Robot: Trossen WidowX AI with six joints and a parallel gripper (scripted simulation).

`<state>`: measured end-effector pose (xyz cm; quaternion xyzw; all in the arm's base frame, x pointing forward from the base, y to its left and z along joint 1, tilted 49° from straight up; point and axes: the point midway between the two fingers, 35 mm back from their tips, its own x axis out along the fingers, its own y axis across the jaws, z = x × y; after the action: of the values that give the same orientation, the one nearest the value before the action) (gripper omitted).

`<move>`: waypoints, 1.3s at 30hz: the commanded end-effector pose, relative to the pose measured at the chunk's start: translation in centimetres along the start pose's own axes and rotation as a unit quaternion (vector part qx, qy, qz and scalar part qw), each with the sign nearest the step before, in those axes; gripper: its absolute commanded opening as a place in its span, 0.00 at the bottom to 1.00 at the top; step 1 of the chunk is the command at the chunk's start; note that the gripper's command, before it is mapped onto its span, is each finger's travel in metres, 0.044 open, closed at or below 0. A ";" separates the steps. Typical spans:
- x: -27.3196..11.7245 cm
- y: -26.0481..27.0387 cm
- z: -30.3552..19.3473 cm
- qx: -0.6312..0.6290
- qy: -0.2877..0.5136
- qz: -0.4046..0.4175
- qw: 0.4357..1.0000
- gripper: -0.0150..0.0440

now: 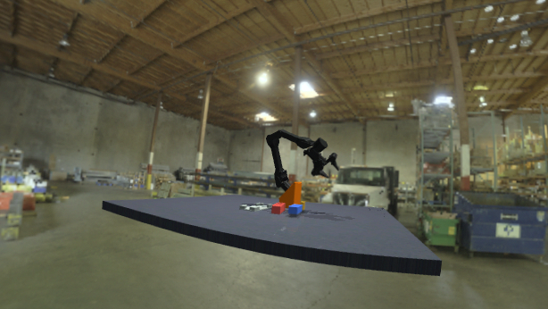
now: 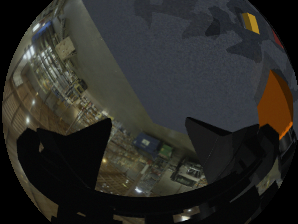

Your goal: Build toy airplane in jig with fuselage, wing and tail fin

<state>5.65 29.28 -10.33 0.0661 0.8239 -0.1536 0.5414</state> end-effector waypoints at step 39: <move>-14.0 -19.7 23.3 -0.181 -0.236 -0.370 0.880 1.00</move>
<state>26.15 4.51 -1.96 -0.3761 0.6512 -0.2034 0.6270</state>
